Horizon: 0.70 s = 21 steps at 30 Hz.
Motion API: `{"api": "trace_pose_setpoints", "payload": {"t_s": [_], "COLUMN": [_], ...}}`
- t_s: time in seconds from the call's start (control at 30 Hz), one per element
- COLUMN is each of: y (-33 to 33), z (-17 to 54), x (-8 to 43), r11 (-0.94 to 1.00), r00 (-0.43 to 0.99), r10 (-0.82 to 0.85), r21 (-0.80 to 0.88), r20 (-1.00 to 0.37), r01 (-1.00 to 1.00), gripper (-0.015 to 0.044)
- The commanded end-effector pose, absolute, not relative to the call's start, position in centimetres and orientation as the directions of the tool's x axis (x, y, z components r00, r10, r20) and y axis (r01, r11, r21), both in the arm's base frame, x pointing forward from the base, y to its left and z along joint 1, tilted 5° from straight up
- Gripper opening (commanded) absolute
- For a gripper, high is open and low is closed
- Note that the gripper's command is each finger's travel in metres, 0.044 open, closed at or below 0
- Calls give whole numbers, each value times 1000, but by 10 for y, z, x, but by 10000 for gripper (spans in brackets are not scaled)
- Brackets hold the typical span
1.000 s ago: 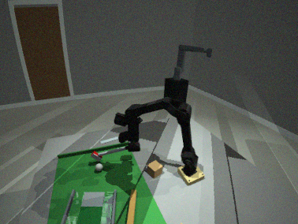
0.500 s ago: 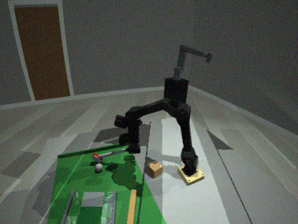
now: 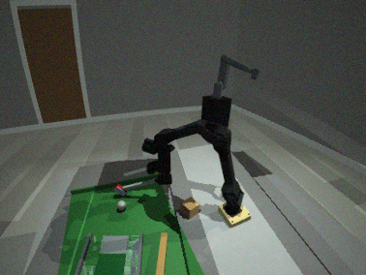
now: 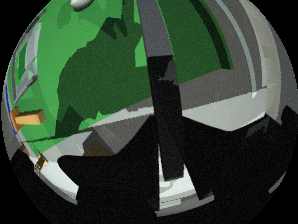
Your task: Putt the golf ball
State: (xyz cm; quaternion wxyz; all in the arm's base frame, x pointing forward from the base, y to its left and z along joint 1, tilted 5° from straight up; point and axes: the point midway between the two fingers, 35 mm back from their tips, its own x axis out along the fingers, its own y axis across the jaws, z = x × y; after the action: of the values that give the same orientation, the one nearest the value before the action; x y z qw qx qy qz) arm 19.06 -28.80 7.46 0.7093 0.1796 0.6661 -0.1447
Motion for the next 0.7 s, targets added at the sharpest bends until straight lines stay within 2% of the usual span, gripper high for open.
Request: {"api": "trace_pose_setpoints", "payload": {"t_s": [0.0, 0.13, 0.43, 0.67], "y": [-287, -273, -173, -167], "z": [75, 77, 84, 92], "x": [191, 203, 251, 253], "r11": [894, 894, 896, 897], "r00": [70, 71, 80, 81], "r10": [33, 34, 41, 42], "r21": [61, 62, 72, 73], "r20": [-997, -997, -996, -996], "r01": [444, 443, 437, 437], "gripper": [0, 0, 0, 0]}}
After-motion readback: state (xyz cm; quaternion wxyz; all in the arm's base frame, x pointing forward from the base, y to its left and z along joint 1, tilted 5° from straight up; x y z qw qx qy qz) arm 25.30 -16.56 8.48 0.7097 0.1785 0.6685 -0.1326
